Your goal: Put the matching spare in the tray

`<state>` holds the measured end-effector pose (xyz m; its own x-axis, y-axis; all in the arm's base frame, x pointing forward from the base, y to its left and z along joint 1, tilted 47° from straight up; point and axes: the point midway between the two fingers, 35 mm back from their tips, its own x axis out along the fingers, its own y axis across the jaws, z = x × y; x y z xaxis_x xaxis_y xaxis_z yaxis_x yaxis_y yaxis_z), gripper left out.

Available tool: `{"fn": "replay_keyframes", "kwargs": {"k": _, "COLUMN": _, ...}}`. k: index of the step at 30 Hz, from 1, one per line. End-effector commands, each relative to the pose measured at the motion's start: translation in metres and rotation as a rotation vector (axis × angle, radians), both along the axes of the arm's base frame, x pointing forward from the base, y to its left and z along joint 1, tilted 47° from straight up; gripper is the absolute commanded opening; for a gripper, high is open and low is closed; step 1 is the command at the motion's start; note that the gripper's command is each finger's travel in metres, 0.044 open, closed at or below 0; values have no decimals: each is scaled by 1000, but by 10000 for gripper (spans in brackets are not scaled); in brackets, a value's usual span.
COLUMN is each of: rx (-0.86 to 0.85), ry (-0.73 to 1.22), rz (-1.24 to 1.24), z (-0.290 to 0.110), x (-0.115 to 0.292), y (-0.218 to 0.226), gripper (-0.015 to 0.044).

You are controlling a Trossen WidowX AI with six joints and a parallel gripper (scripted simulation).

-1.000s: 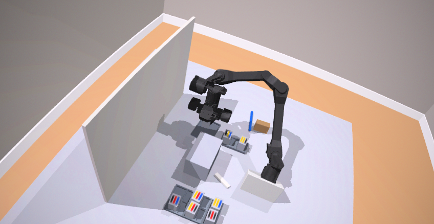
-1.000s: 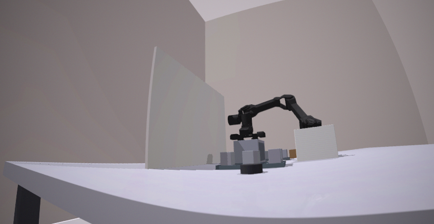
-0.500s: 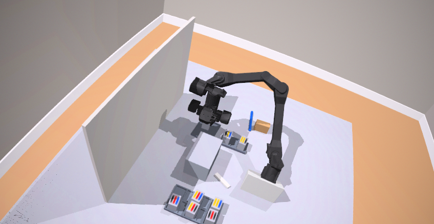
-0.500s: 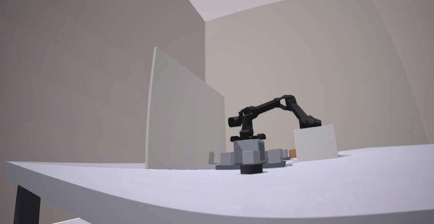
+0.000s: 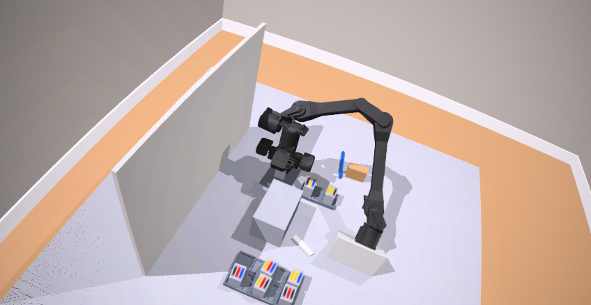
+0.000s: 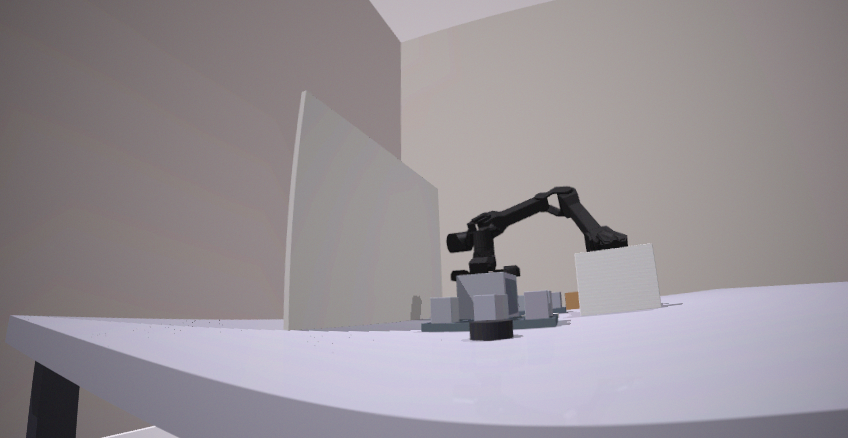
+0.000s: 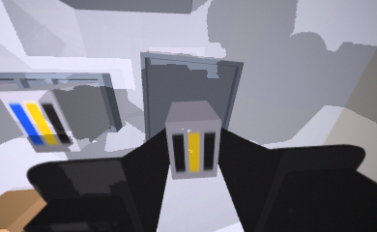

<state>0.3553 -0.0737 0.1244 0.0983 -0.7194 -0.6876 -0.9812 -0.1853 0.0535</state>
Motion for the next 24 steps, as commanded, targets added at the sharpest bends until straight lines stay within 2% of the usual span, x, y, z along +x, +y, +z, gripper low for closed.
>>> {"fn": "replay_keyframes", "kwargs": {"k": 1, "rx": -5, "ry": 1, "rz": 5, "z": -2, "x": 0, "y": -2, "gripper": 0}}
{"fn": "replay_keyframes", "kwargs": {"k": 10, "rx": -7, "ry": 1, "rz": 5, "z": -6, "x": -1, "y": -7, "gripper": 0}}
{"fn": "replay_keyframes", "kwargs": {"k": 24, "rx": -2, "ry": 0, "rz": 0, "z": -5, "x": 0, "y": -6, "gripper": 368}}
